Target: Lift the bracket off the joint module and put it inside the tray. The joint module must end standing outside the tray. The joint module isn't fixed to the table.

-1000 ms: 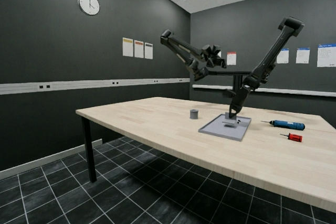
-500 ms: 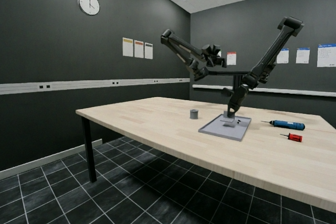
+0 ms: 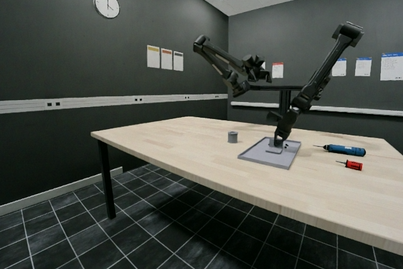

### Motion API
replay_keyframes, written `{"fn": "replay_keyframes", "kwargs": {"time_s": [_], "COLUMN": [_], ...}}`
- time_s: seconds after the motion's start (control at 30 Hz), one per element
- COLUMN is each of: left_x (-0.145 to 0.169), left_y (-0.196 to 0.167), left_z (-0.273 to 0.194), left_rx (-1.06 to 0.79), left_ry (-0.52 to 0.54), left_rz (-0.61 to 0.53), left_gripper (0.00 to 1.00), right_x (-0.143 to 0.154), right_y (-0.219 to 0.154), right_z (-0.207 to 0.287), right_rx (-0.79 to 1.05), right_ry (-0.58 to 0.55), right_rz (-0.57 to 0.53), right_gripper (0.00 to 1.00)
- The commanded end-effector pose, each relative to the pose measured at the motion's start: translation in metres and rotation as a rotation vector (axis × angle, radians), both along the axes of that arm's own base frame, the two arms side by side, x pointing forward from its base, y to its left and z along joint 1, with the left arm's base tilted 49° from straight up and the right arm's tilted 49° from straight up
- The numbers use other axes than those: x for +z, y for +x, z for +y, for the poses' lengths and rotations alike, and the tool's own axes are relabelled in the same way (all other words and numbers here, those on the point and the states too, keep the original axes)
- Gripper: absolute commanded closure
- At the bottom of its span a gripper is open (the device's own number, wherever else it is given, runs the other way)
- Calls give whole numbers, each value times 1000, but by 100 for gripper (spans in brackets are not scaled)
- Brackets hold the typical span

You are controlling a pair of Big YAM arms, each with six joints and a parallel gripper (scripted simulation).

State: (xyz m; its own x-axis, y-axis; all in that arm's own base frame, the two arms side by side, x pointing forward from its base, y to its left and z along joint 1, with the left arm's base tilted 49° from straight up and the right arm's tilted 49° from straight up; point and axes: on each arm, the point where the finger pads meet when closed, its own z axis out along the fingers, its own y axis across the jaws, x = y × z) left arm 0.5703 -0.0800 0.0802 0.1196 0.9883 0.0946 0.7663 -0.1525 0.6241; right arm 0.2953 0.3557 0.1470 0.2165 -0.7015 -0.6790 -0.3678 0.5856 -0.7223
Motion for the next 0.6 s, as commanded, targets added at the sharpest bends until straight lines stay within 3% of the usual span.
{"fn": "replay_keyframes", "kwargs": {"time_s": [0.0,0.1,0.27,0.33,0.43,0.47,0.57], "left_x": [3,-7,28,28,42,49,62], "left_y": [16,18,-10,-10,-22,-28,-38], "left_z": [-20,-7,-21,-21,-21,-21,-20], "left_rx": [-23,-25,-30,-30,-29,-28,-28], "left_ry": [-11,-5,-15,-15,-17,-17,-18], "left_rz": [-27,-23,-32,-32,-34,-35,-37], "left_gripper": [100,100,43,43,9,3,3], "right_x": [14,12,8,8,6,5,4], "right_y": [15,18,23,23,25,27,32], "right_z": [13,13,13,13,13,13,12], "right_rx": [-5,-5,-4,-4,-1,-3,-6], "right_ry": [60,62,61,61,60,60,59], "right_rz": [-25,-26,-29,-29,-31,-31,-34], "right_gripper": [0,0,0,0,0,0,0]}}
